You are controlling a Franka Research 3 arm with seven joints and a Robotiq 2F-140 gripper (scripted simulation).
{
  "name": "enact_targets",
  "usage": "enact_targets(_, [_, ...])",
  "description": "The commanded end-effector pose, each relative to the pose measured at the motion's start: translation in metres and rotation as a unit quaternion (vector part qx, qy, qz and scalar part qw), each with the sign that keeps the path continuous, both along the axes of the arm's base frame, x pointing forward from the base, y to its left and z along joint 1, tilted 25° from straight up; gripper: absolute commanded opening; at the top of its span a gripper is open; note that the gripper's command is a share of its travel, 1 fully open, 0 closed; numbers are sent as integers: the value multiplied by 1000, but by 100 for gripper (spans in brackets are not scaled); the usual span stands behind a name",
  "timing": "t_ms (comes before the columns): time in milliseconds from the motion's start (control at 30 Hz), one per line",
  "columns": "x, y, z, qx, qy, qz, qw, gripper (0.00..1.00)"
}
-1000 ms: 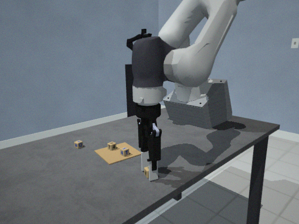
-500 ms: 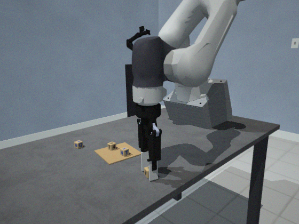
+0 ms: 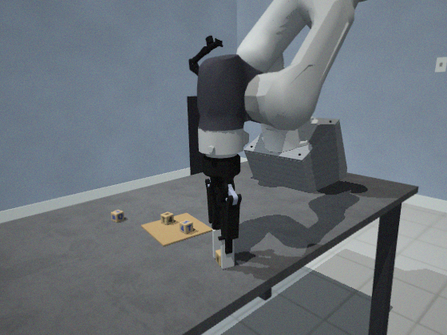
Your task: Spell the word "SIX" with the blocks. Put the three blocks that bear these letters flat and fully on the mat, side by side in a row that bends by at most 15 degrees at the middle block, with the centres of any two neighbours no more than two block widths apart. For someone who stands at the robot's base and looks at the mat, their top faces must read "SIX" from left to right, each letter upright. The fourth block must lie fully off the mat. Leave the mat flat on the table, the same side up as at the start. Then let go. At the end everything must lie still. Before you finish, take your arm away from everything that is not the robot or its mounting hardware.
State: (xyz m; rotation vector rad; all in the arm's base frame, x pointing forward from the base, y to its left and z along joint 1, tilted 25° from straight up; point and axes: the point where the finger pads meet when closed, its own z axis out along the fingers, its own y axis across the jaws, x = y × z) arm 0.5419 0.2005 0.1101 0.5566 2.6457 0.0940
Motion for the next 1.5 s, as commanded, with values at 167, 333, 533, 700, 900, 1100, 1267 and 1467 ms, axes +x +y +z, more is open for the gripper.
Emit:
enact_targets(167, [1, 1, 0, 0, -1, 1, 1000, 25])
enact_targets(333, [1, 1, 0, 0, -1, 1, 1000, 25])
enact_targets(533, [1, 1, 0, 0, -1, 1, 1000, 13])
enact_targets(700, [1, 1, 0, 0, -1, 1, 1000, 13])
enact_targets(900, [1, 1, 0, 0, -1, 1, 1000, 13])
enact_targets(1100, [1, 1, 0, 0, -1, 1, 1000, 13])
enact_targets(1267, [1, 1, 0, 0, -1, 1, 1000, 13])
enact_targets(1467, [1, 1, 0, 0, -1, 1, 1000, 13])
